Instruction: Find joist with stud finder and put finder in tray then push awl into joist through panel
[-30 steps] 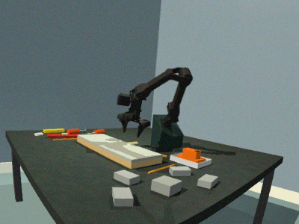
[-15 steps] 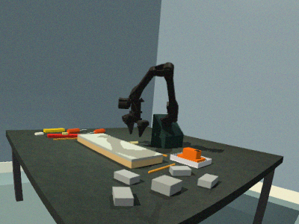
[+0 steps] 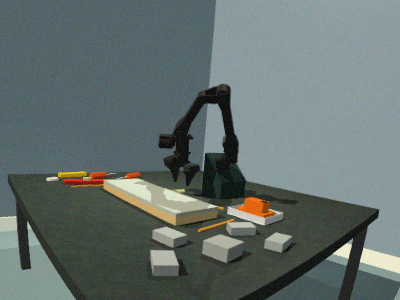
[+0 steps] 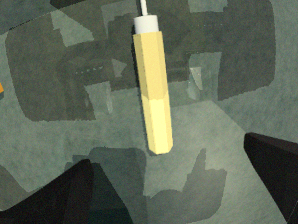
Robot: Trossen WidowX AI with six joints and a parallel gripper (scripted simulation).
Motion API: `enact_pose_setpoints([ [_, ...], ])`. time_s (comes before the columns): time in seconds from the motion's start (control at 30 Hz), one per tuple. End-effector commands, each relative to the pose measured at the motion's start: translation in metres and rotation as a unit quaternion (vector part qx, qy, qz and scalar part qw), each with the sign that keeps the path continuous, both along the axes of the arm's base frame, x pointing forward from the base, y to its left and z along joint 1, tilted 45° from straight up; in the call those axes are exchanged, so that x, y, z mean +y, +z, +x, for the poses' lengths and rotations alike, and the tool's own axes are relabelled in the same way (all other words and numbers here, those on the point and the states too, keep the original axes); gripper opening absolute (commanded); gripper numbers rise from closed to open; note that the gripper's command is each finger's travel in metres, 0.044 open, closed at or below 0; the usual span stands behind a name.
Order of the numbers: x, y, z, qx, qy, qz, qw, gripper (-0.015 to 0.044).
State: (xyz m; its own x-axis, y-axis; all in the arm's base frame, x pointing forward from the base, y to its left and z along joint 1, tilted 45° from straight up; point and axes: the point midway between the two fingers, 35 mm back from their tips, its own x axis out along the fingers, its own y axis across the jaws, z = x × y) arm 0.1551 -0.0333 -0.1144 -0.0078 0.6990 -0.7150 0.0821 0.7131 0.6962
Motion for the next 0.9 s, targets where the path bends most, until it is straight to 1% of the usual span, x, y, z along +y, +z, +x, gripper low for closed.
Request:
enact_pose_setpoints([
  [0.0, 0.007, -0.004, -0.001, 0.003, -0.001, 0.003, 1.000, 0.0440],
  [0.77, 0.030, -0.026, 0.000, 0.003, 0.000, 0.005, 1.000, 0.0440],
  [0.87, 0.030, -0.026, 0.000, 0.003, 0.000, 0.005, 1.000, 0.0361],
])
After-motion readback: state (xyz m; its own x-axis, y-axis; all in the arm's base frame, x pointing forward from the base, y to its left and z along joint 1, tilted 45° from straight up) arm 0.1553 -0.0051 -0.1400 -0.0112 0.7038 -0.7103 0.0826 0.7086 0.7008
